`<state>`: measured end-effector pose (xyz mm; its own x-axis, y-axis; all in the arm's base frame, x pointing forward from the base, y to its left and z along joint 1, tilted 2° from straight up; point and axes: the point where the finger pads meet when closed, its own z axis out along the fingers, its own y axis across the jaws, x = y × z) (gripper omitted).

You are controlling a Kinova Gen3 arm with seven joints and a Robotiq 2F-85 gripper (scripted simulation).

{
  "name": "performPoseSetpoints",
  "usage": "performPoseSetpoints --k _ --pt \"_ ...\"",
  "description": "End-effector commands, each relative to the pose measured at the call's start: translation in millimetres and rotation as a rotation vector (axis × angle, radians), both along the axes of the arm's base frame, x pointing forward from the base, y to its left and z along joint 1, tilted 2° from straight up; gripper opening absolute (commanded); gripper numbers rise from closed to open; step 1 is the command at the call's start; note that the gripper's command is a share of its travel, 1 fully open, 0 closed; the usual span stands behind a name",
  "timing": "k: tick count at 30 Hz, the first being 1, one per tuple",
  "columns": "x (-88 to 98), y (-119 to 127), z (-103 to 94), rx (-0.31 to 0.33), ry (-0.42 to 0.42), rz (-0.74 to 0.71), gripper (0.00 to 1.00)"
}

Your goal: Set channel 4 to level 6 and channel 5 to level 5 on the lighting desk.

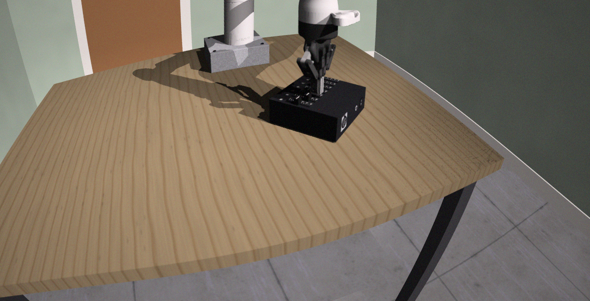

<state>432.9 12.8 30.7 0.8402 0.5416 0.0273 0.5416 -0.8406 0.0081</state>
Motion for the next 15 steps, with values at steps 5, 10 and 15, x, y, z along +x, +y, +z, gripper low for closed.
performPoseSetpoints --k 5,10,15 --pt "3.4 -1.4 0.9 -0.006 -0.003 -0.004 0.0" --pt "3.4 -1.4 3.4 -0.006 -0.003 -0.004 0.0" --pt "3.1 -1.4 11.7 -0.006 -0.003 -0.004 0.0"
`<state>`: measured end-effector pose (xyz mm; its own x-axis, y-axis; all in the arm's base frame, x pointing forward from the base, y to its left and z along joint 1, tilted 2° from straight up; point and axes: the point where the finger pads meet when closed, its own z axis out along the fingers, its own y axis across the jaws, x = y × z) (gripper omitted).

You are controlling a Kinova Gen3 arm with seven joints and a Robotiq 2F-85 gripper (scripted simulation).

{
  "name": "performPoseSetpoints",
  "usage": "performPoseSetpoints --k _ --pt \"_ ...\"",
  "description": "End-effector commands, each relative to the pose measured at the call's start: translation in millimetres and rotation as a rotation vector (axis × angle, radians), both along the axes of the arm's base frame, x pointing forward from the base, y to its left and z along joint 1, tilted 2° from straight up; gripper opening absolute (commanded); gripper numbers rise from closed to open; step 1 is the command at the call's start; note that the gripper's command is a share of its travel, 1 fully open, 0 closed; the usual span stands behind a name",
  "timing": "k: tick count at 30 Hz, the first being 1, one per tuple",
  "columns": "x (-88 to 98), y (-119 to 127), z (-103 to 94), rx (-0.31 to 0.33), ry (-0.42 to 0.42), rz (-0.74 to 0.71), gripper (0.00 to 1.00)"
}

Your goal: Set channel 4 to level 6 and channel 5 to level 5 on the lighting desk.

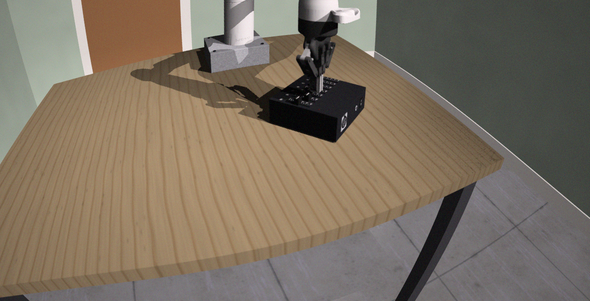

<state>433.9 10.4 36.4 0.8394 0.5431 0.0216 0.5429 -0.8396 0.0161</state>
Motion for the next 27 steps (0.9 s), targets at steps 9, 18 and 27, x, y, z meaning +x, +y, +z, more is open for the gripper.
performPoseSetpoints --k 9,18,27 --pt "1.4 0.9 29.0 0.004 -0.003 -0.005 0.0" --pt "1.2 0.9 35.1 0.004 -0.003 -0.005 0.0" --pt "1.2 0.9 35.1 0.004 -0.003 -0.005 0.0"
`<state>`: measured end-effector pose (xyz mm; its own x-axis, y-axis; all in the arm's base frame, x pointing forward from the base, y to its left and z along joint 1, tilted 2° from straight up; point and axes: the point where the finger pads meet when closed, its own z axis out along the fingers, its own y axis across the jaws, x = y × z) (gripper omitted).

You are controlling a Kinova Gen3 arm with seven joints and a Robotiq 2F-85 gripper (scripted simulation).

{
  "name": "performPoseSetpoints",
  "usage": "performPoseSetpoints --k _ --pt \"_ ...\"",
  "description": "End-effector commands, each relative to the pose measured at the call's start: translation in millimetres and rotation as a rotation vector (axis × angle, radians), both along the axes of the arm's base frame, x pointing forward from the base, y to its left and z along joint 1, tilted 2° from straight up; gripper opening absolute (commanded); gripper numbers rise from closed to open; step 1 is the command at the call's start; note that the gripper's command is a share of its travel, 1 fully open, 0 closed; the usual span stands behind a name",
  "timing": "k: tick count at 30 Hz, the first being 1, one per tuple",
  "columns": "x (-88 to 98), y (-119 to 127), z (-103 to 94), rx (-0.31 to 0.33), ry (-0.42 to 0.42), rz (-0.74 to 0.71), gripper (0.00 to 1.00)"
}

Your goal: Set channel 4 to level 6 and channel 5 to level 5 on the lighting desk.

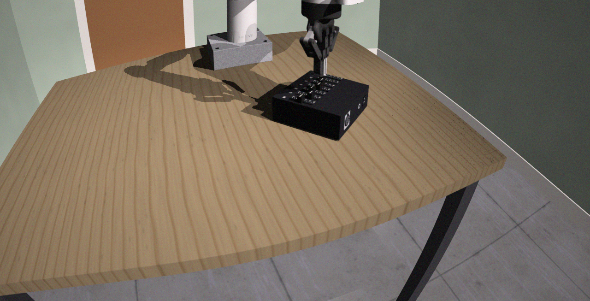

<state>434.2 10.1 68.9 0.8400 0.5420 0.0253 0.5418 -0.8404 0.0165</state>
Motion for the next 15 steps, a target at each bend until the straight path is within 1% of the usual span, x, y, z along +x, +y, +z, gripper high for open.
performPoseSetpoints --k 1,8,11,15 --pt "0.9 1.2 2.6 0.002 0.0 -0.004 1.0" --pt "0.8 1.2 6.9 0.002 0.0 -0.004 1.0" --pt "0.6 1.2 14.8 0.002 0.0 -0.004 1.0" --pt "0.1 1.2 31.1 0.002 0.0 -0.004 1.0"
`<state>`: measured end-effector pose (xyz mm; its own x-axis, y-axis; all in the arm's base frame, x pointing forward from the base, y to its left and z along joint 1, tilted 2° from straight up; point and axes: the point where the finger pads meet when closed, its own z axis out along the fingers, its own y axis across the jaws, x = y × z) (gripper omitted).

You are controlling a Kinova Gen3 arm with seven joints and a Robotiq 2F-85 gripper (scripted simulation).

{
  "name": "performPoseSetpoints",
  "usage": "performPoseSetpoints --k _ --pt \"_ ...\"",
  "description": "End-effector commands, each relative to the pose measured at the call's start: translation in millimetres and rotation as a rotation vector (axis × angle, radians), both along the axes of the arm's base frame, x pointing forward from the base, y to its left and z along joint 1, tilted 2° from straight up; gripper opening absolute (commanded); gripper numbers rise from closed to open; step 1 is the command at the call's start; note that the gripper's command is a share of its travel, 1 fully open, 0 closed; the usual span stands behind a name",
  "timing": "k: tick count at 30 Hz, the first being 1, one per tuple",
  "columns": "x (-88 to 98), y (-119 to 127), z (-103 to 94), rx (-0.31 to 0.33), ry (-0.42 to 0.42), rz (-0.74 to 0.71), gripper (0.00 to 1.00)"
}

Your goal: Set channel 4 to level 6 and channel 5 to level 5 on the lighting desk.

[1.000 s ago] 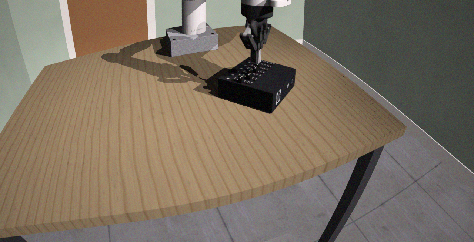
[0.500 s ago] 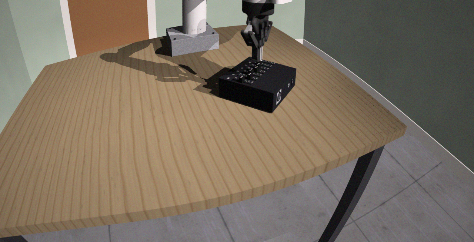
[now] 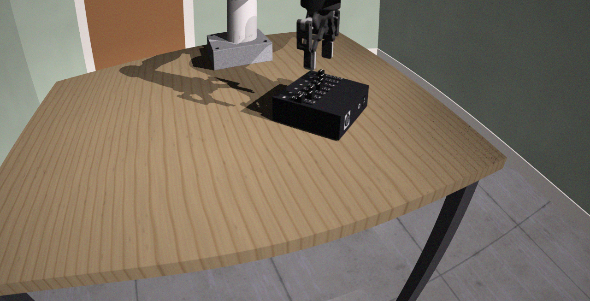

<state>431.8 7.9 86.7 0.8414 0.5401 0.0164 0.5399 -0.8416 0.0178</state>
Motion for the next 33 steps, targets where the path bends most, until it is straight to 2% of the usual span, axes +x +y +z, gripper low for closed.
performPoseSetpoints --k 1,8,14,33 --pt "2.3 3.3 18.1 0.008 -0.007 -0.002 1.0" --pt "1.3 3.2 50.3 0.008 -0.007 -0.002 1.0" --pt "1.0 3.2 61.0 0.008 -0.007 -0.002 1.0" --pt "0.9 3.2 64.1 0.008 -0.007 -0.002 1.0"
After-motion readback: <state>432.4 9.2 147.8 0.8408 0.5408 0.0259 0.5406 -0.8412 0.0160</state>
